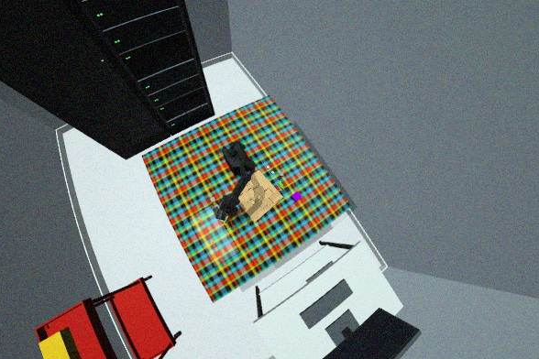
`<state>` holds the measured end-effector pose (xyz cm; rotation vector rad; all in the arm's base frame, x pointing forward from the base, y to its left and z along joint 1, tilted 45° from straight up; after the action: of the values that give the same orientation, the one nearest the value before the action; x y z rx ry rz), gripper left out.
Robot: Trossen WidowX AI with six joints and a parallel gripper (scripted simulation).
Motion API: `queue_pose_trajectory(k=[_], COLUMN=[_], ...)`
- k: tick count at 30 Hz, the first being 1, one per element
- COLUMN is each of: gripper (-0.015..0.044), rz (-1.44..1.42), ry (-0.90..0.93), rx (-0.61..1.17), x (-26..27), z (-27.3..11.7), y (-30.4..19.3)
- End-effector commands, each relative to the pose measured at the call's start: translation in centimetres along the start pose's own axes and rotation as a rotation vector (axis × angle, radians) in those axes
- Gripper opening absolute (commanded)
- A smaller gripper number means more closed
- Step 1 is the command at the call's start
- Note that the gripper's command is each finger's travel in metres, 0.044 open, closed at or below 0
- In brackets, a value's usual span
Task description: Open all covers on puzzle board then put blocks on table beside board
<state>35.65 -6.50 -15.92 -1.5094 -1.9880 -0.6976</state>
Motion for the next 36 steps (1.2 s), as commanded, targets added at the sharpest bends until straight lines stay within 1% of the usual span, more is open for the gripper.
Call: queue_pose_trajectory(k=[1,36], gripper=[0.008,0.008], rz=[0.005,0.005], ry=[0.006,0.011], rx=[0.002,0.002], x=[0.1,0.4], z=[1.0,6.8], y=[-0.1,-0.3])
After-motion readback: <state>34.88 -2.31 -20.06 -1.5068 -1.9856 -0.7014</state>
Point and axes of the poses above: the point midway between the two fingers, 35 mm back from their tips, its own z axis out along the fingers, its own x axis across the jaws, y = z × x, the point moved 1 cm from there along -z, back along the fingers, and after that the axes turned 1 degree about -z, right-handed, at the moved point
